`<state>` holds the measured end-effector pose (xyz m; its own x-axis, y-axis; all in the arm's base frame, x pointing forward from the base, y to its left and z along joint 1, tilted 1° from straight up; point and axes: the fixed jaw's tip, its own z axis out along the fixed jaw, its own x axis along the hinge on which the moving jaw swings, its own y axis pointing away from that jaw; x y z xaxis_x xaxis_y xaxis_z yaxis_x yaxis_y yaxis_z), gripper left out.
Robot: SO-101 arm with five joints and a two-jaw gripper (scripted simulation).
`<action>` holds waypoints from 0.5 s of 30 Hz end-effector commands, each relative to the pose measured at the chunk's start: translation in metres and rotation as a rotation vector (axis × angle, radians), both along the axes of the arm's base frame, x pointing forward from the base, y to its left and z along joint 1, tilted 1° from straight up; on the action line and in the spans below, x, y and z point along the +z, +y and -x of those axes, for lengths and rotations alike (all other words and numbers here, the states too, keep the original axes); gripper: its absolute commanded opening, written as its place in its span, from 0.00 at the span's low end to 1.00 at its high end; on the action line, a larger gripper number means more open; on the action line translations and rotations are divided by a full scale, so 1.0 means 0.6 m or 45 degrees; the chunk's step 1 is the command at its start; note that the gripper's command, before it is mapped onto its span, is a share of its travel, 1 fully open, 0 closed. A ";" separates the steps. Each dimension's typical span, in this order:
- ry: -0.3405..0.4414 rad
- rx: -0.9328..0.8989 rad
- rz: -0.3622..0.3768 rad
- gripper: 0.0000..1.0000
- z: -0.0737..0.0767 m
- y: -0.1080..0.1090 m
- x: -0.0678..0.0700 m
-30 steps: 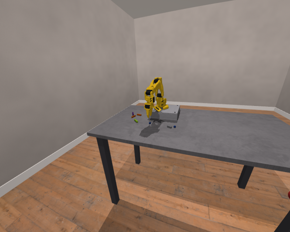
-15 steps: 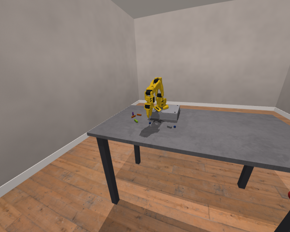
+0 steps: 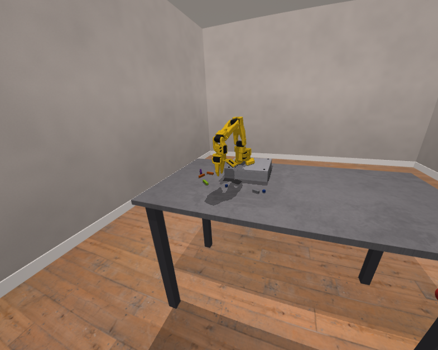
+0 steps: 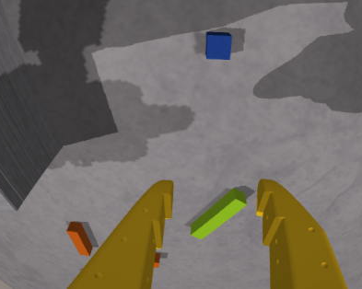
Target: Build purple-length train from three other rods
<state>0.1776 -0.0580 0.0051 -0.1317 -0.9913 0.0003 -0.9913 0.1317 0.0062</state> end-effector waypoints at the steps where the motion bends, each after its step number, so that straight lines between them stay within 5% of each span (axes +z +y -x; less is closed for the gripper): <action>1: -0.012 0.007 0.002 0.18 0.011 -0.028 0.002; 15: -0.014 0.004 0.009 0.18 0.122 -0.157 0.000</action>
<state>0.1154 -0.1394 0.0035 -0.1409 -0.9900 -0.0083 -0.9900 0.1407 0.0123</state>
